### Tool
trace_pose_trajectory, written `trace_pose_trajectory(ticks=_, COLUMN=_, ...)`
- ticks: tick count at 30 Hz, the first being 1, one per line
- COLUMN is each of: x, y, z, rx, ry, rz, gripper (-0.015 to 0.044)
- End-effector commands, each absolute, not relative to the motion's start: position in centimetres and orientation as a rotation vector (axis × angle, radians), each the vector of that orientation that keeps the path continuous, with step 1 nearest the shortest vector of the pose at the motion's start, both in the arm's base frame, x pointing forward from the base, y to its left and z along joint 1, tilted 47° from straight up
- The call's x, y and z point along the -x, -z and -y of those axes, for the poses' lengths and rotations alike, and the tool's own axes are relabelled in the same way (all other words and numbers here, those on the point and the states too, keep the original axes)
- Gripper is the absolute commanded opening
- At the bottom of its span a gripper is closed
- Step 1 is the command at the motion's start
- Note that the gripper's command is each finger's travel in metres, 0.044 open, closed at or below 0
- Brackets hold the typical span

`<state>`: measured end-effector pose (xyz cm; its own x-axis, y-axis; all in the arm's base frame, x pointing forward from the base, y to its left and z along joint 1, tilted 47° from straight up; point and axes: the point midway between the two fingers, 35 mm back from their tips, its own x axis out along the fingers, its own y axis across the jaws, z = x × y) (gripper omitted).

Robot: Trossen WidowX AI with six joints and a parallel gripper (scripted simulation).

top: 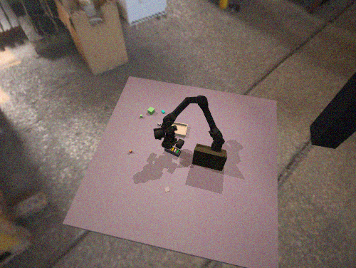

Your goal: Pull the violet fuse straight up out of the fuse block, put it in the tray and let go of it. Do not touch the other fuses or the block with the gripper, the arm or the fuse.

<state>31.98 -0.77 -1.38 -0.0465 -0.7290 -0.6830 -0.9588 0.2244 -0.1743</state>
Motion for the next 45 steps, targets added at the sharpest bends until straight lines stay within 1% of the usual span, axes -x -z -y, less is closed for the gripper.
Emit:
trace_pose_trajectory(ticks=1, x=-32.1, y=1.0, z=0.2, rx=1.55, ry=-0.435, rz=-1.823, gripper=0.0)
trace_pose_trajectory(ticks=13, x=-32.3, y=-0.3, z=-0.5, rx=1.549, ry=-0.437, rz=-1.822, gripper=0.0)
trace_pose_trajectory(ticks=26, x=-32.5, y=-6.9, z=5.6, rx=1.545, ry=-0.449, rz=-1.813, gripper=0.0)
trace_pose_trajectory(ticks=38, x=-30.4, y=-12.9, z=11.4, rx=1.554, ry=-0.433, rz=-1.825, gripper=0.0)
trace_pose_trajectory(ticks=45, x=-29.9, y=-13.5, z=12.2, rx=1.555, ry=-0.43, rz=-1.828, gripper=0.0)
